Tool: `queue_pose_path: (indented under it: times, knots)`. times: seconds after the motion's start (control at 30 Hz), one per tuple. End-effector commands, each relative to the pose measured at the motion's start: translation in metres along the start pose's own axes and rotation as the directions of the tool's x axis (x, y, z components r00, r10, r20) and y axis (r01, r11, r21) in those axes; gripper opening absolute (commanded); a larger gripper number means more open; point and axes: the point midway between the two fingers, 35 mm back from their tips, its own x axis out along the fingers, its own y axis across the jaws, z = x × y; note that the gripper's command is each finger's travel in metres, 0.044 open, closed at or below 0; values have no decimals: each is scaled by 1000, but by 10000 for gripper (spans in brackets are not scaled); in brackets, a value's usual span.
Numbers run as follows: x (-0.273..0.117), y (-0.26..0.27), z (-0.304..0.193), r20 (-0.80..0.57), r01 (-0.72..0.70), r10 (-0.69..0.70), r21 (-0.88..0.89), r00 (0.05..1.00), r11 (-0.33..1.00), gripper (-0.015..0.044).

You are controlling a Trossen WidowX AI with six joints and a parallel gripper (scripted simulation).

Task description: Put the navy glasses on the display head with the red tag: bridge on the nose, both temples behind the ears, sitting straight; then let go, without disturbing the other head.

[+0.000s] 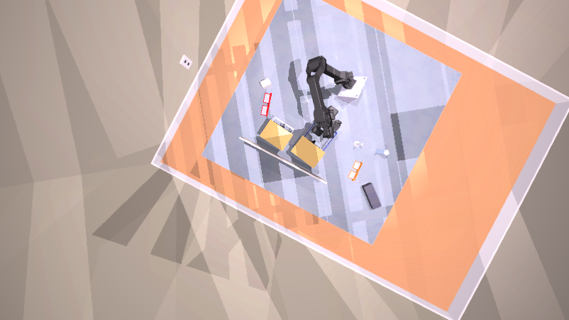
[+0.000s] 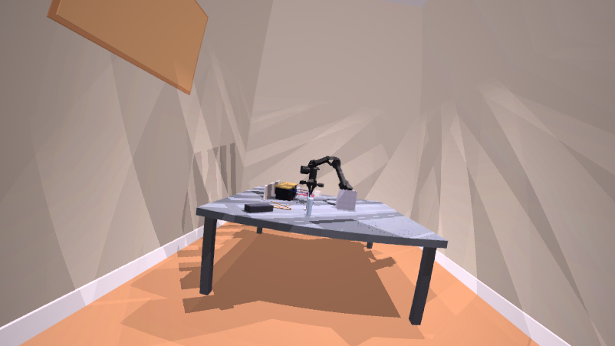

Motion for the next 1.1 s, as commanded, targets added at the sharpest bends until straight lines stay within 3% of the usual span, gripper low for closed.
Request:
queue_pose_path:
  times: [0.0, 1.07]
  knots:
    - [-1, -6, 0, -2, 3, -3, -3, 1000, 1000, 0]
    - [0, -57, -1, -2, 5, -5, -1, 1000, 1000, 0]
